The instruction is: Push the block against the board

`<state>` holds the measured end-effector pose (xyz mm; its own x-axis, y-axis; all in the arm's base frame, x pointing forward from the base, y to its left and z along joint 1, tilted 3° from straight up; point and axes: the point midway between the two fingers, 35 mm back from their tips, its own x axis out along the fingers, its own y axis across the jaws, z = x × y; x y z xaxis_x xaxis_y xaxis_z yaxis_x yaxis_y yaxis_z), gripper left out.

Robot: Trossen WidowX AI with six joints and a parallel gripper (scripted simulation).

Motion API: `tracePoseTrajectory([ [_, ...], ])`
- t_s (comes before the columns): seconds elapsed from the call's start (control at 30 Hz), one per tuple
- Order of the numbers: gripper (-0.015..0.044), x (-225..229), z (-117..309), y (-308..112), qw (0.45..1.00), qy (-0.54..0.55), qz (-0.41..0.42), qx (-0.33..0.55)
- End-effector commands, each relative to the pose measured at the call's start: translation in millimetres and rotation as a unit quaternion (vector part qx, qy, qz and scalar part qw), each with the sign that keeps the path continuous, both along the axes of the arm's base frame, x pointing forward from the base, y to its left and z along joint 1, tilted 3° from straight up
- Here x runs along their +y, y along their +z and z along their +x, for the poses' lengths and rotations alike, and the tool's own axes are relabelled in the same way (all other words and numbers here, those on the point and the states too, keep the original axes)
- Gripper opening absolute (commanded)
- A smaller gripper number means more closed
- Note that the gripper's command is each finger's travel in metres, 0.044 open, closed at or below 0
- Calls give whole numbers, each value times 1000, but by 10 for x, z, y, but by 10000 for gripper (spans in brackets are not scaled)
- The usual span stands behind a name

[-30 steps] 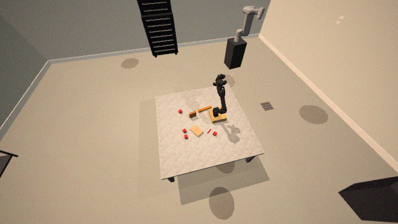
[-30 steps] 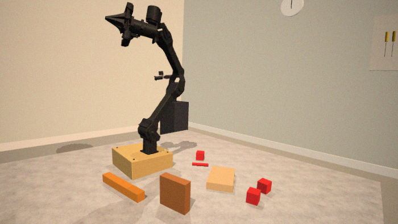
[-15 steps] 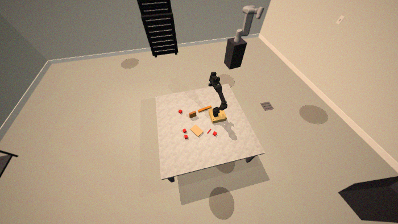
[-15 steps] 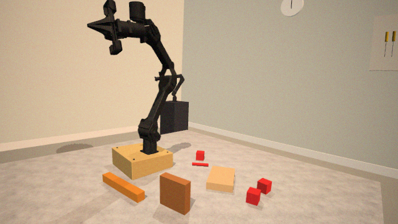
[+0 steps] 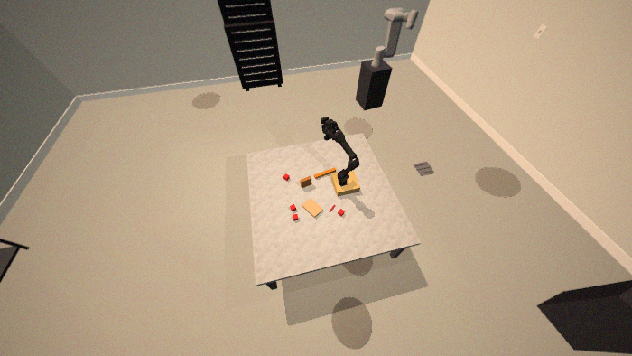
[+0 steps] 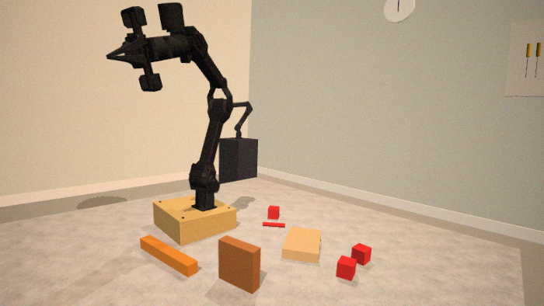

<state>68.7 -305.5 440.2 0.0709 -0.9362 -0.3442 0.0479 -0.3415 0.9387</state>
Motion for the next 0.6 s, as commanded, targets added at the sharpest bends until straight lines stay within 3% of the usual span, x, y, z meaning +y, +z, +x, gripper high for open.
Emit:
tracePoseTrajectory([
  [0.0, 0, -85, 202, -181, 999, 38, 27, 27],
  [0.57, 0, -157, 1166, -1097, 950, 226, 137, 163],
])
